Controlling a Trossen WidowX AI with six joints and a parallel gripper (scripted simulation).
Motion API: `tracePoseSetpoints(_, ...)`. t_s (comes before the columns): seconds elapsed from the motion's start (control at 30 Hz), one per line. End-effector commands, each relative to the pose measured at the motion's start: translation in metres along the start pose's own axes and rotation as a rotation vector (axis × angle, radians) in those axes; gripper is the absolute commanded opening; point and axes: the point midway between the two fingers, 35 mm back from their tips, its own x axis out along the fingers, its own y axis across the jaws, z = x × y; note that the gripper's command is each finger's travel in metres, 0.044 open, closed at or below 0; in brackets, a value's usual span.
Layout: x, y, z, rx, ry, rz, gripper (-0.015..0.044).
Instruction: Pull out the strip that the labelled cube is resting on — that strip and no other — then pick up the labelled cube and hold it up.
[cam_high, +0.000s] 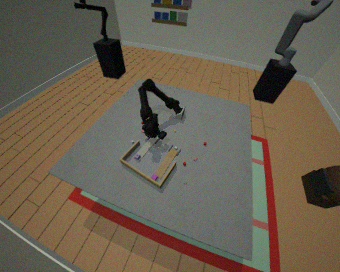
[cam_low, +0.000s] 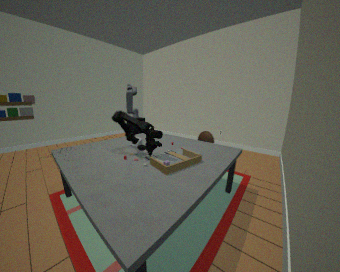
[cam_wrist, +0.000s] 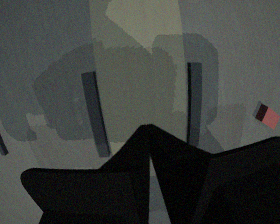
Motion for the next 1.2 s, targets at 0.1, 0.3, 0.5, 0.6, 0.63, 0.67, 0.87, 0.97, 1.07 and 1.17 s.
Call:
tracePoseSetpoints(0.1,0.004,-0.001,-0.016,-0.001,0.017,-0.004,0.0000)
tracePoseSetpoints(0.3,0.004,-0.001,-0.025,-0.002,0.017,-0.004,0.0000)
tracePoseSetpoints(0.5,0.004,0.000,-0.034,-0.002,0.018,-0.004,0.0000)
tracePoseSetpoints(0.6,0.004,0.000,-0.039,-0.002,0.018,-0.004,0.0000)
tracePoseSetpoints(0.63,0.004,0.000,-0.041,-0.002,0.018,-0.004,0.0000)
tracePoseSetpoints(0.67,0.004,0.000,-0.042,-0.003,0.018,-0.004,0.0000)
tracePoseSetpoints(0.87,0.004,0.000,-0.051,-0.003,0.018,-0.004,0.0000)
tracePoseSetpoints(0.97,0.004,0.000,-0.056,-0.003,0.019,-0.004,0.0000)
tracePoseSetpoints(1.07,0.004,0.000,-0.060,-0.003,0.019,-0.004,0.0000)
tracePoseSetpoints(1.17,0.004,0.000,-0.065,-0.003,0.019,-0.004,0.0000)
